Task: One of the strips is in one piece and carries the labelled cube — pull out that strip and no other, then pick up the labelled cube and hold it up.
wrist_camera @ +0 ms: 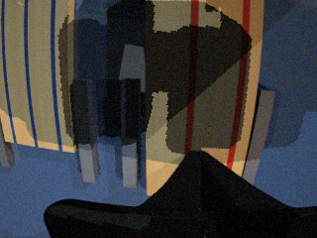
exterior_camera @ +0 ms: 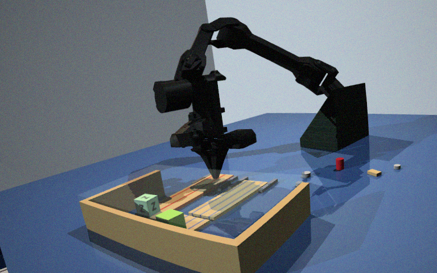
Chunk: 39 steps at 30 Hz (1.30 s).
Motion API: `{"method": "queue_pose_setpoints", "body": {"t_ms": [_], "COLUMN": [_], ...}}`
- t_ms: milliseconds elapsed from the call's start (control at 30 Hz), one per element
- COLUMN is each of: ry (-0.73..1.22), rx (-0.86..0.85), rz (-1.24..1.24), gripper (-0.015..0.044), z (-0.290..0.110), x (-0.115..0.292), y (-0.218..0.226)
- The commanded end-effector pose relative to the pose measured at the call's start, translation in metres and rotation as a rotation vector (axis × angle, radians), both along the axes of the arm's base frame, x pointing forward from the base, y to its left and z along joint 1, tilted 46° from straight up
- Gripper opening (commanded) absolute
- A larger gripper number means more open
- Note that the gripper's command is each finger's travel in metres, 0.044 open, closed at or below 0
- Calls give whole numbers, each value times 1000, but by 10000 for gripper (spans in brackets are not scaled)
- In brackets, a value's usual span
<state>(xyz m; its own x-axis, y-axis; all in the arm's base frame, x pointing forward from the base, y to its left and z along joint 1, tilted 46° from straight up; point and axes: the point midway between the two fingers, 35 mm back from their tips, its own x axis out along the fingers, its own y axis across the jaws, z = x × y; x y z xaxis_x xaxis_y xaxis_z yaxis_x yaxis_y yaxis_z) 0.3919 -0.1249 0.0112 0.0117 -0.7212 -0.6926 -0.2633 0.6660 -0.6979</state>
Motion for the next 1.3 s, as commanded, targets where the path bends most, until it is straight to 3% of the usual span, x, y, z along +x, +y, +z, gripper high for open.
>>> {"method": "queue_pose_setpoints", "body": {"t_ms": [0,1267], "ry": [17,20], "rx": [-2,-3], "rz": [-9,-9], "gripper": [0,0], "z": [-2,7], "x": [-11,-67], "y": [-6,-16]}}
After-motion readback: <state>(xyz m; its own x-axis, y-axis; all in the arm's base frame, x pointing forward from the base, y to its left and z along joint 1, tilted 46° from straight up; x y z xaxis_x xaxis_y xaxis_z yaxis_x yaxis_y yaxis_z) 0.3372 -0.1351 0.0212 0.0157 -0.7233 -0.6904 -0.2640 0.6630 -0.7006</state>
